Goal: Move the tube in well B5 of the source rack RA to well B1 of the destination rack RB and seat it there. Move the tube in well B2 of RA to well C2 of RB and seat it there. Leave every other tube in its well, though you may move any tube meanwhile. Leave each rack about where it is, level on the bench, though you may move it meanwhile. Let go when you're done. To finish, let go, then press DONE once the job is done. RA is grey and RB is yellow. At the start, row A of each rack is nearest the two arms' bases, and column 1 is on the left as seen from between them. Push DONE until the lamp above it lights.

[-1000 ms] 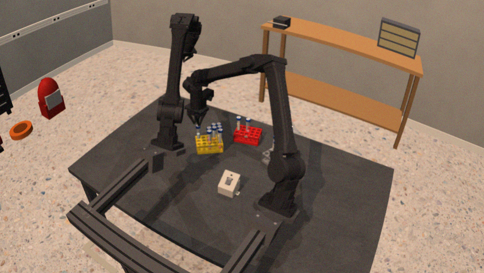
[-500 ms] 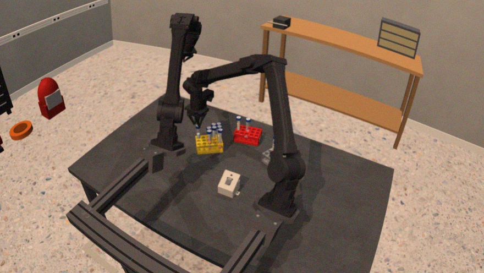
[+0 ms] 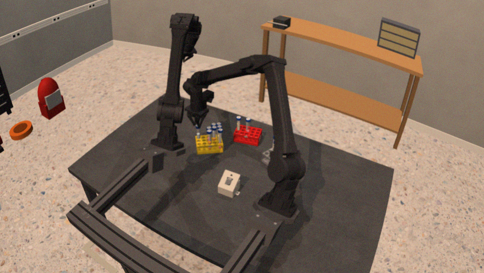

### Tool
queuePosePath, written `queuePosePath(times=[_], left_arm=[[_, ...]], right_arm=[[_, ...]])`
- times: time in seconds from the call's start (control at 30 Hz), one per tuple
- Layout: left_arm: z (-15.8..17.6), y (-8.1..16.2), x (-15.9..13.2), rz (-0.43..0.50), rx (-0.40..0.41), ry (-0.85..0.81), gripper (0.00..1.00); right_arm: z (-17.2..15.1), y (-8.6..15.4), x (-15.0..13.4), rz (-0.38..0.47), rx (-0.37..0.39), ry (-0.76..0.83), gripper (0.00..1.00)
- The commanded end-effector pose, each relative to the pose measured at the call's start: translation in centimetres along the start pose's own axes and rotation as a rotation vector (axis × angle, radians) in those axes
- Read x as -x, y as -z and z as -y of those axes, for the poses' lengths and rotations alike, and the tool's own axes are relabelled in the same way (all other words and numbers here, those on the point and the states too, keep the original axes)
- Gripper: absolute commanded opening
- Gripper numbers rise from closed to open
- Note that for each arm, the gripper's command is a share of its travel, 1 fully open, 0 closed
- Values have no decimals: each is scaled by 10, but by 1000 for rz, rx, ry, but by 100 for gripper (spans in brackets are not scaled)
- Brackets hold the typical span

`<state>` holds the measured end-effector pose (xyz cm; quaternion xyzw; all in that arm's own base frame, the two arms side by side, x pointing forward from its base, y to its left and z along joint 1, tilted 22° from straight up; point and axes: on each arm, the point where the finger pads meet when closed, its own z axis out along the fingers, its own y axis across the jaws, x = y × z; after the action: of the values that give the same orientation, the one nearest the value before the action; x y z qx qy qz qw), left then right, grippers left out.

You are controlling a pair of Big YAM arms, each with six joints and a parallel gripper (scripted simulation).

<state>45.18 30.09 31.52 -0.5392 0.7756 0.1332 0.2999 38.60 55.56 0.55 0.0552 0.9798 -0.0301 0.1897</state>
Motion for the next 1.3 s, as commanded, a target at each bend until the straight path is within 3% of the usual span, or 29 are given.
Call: queuePosePath(times=[0.0, 0.73, 0.77, 1.27], left_arm=[[5, 13, 15, 31, -21, 13, 30], [5, 13, 15, 31, -21, 13, 30], [5, 13, 15, 31, -21, 13, 30], [5, 13, 15, 31, -21, 13, 30]], right_arm=[[3, -12, 3, -2, -3, 0, 30], [-1, -12, 7, 4, 10, -6, 30], [-1, -11, 7, 4, 10, -5, 0], [-1, -11, 7, 4, 10, -6, 0]])
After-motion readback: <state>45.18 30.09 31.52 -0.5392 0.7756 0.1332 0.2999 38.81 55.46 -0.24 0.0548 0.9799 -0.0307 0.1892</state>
